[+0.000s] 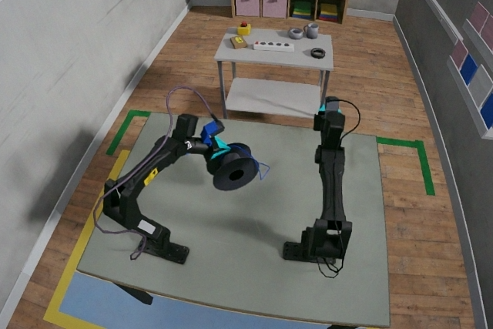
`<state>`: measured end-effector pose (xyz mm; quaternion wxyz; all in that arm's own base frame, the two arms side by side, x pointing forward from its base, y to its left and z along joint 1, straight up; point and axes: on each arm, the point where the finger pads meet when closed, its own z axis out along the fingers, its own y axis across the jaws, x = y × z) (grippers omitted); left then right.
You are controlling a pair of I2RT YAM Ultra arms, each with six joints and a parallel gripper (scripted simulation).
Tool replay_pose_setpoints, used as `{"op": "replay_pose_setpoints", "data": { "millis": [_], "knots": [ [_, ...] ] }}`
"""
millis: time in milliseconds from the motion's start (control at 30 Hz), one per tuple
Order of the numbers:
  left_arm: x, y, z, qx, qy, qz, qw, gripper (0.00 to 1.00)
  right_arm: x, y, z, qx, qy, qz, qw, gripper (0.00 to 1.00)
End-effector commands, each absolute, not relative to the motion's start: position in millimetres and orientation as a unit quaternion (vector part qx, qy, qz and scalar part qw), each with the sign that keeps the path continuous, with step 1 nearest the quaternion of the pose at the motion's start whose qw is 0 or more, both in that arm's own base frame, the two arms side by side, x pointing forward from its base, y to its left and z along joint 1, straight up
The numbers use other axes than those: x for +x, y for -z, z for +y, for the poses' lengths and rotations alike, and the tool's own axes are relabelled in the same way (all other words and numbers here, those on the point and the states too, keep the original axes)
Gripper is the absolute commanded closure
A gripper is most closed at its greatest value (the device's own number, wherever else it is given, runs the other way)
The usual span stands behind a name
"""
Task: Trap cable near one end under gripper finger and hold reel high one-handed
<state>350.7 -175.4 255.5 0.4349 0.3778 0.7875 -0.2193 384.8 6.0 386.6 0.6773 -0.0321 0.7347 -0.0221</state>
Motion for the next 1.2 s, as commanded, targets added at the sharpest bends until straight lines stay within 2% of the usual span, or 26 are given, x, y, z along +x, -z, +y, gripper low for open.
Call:
{"op": "replay_pose_setpoints", "data": {
  "millis": [0,1167],
  "knots": [
    [354,-285,-180,0.381,0.221,0.768,0.465,1.0,379,-410,3,-0.014,0.006,0.706,0.708,0.7],
    [349,-322,-174,0.337,0.193,0.792,0.471,1.0,376,-416,-2,0.003,-0.002,0.696,0.718,0.7]
  ]
}}
